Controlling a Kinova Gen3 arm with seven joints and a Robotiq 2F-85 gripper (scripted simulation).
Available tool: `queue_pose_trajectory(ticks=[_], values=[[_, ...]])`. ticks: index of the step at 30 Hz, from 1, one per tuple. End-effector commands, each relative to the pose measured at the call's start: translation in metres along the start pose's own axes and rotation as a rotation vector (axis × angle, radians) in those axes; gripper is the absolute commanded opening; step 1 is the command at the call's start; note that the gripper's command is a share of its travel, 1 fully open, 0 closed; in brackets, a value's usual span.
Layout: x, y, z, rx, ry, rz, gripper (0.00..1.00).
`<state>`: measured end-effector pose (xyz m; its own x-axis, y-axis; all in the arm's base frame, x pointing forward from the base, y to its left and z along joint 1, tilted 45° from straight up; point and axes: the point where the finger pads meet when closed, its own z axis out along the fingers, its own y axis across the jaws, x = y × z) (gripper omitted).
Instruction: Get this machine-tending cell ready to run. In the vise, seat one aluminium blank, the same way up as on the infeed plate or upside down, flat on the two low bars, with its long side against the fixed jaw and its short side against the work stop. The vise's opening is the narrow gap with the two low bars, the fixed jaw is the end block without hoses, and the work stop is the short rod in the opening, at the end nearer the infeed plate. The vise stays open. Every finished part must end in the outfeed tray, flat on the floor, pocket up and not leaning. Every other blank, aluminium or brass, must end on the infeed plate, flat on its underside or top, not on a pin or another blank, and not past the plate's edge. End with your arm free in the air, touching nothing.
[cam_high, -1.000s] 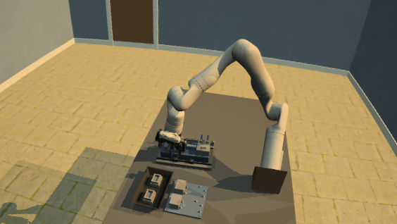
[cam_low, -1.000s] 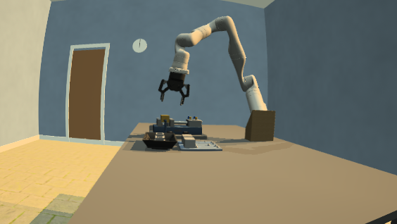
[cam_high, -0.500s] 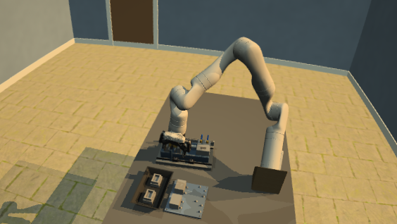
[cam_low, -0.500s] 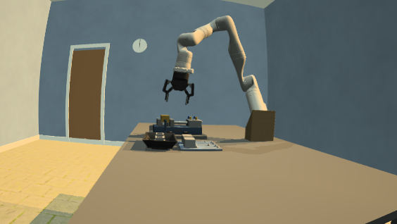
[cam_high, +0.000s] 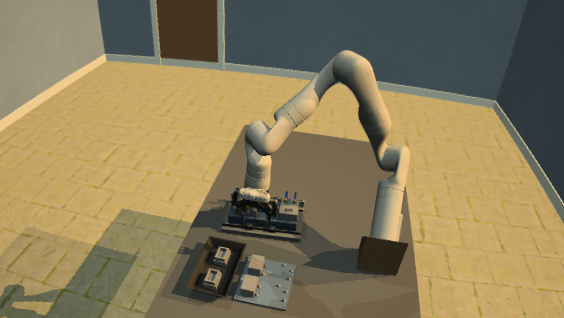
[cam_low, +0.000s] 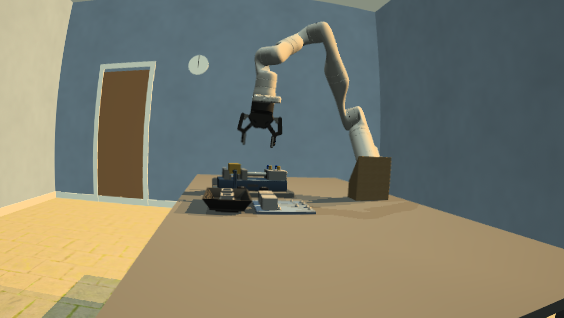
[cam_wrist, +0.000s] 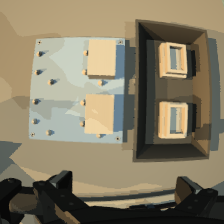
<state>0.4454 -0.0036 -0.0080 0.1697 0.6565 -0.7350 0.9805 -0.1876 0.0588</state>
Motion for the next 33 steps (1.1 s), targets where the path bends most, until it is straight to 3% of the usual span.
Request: queue_pose_trajectory(ticks=[1,33], values=[[0.002,-0.007,-0.003,0.010,0.009,-0.016,1.00],[0.005,-0.039,-0.011,0.065,0.038,-0.101,1.00]])
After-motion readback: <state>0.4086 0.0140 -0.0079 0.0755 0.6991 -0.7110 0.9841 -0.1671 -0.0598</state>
